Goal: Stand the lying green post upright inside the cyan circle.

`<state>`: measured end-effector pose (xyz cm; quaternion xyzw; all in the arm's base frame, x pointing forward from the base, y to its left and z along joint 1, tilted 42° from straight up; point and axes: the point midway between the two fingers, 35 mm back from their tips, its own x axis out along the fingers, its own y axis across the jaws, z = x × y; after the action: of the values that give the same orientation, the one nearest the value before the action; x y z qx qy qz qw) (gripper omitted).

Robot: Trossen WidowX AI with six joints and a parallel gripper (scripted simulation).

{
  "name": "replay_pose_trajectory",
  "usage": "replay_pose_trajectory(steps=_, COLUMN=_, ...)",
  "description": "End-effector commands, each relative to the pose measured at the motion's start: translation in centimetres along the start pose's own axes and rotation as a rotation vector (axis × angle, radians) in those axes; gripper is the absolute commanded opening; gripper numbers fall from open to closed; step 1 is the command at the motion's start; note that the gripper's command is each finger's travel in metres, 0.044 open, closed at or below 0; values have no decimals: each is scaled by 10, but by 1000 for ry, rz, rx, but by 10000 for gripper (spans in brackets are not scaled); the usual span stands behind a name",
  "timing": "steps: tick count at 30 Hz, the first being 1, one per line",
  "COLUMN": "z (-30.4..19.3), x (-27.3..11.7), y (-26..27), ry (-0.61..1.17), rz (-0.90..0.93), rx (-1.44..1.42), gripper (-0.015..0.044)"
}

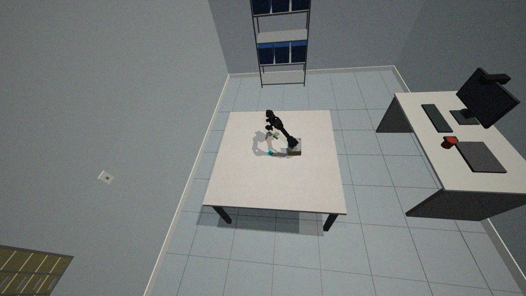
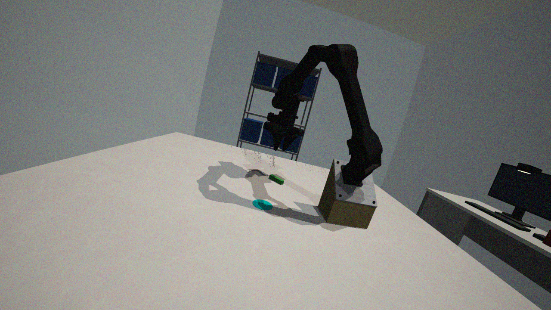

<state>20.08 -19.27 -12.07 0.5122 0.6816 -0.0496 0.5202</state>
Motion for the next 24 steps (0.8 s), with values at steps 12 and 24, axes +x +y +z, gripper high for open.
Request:
replay_pose_trajectory(steps=12, z=-1, x=117, y=-1, ry=6, rz=4, rx=-22, gripper=233)
replay_pose_trajectory(steps=24, z=-1, x=117, y=-1, ry=6, rz=4, rx=-22, gripper=23)
